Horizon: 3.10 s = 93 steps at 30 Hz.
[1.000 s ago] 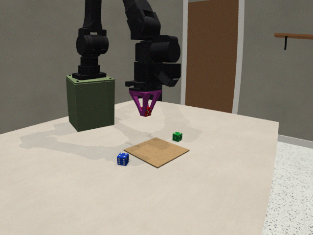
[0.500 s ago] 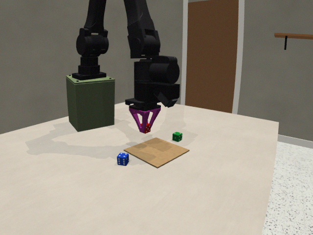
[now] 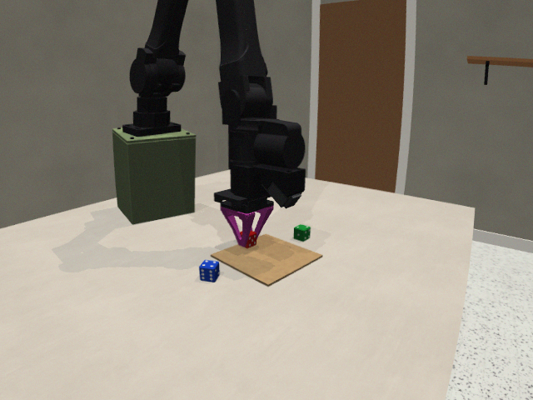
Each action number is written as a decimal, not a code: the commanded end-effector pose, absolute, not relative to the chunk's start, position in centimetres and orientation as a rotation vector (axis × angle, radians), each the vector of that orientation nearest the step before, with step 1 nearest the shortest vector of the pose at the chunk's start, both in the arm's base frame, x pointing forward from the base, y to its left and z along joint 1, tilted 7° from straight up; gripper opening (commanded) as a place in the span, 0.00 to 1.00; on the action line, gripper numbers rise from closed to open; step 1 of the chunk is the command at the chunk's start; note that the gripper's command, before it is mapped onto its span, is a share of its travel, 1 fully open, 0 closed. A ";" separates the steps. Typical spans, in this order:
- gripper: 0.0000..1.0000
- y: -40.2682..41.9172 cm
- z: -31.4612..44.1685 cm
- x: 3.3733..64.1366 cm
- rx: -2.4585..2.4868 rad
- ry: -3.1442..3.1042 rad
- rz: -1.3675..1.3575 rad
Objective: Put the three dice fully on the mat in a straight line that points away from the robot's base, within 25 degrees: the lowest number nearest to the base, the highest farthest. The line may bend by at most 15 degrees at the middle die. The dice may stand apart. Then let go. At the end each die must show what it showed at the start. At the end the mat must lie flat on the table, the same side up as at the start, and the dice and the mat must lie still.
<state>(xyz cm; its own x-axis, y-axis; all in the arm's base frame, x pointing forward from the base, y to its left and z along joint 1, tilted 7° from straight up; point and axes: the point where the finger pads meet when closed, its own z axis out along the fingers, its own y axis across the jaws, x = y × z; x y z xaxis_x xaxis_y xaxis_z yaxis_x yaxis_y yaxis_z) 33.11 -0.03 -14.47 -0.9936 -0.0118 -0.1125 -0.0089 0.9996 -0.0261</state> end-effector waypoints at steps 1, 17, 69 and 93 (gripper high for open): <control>0.20 -0.3 -14.7 33.4 -0.014 3.024 -0.035; 0.20 -0.3 -14.0 34.0 -0.013 3.004 -0.035; 0.20 -0.4 -14.0 33.6 -0.015 3.004 -0.035; 0.20 -0.4 -13.9 33.6 -0.014 3.001 -0.035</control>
<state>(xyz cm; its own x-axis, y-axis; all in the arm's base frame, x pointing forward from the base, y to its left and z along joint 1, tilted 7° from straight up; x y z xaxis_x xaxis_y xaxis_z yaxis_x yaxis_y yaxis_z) 32.95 -0.07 -14.61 -0.9939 -0.0136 -0.1091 -0.0108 0.9996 -0.0264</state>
